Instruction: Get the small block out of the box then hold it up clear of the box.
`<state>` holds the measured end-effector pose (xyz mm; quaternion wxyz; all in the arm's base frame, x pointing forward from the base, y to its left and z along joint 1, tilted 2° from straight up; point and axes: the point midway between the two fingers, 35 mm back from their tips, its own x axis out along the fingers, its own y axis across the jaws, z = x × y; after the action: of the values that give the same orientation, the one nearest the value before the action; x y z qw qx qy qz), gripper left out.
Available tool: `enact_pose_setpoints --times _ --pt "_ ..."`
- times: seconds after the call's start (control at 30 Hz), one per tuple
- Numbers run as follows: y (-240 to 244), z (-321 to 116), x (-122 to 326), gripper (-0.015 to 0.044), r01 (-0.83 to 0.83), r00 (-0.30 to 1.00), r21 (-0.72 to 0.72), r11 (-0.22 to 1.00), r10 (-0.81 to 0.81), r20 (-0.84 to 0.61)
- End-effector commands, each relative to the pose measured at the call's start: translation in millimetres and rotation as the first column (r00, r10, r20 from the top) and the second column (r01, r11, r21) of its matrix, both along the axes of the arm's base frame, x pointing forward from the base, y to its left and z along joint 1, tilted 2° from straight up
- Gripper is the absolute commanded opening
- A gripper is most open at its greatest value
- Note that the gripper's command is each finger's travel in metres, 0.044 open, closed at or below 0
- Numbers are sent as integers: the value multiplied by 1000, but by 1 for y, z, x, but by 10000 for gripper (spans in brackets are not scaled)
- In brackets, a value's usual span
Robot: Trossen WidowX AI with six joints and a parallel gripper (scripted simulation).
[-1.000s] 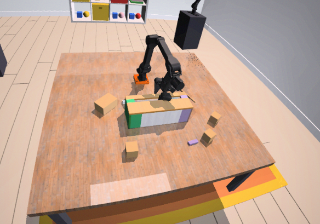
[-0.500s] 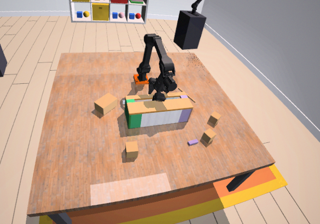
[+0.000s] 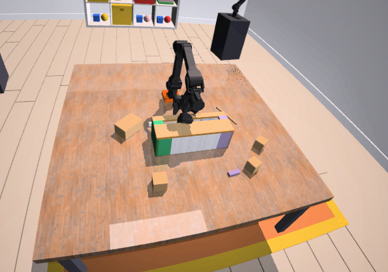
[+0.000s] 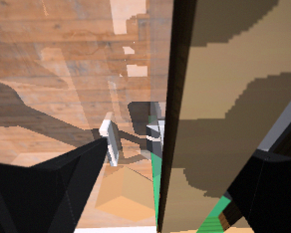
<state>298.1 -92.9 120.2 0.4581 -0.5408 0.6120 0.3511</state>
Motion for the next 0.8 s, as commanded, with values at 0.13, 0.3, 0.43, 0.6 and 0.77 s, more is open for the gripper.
enact_pose_setpoints --times 0.13,0.3,0.43,0.6,0.77 --pt "-22 1 -4 400 -1 1000 -7 1000 1 2" --pt "-36 1 -6 400 -1 1000 -9 1000 1 2" --pt "-47 1 -8 400 -1 1000 -10 1000 1 2" --pt "-57 1 -9 400 0 1000 -11 1000 1 1" --pt "-55 28 -9 400 3 1000 -13 1000 -3 1"
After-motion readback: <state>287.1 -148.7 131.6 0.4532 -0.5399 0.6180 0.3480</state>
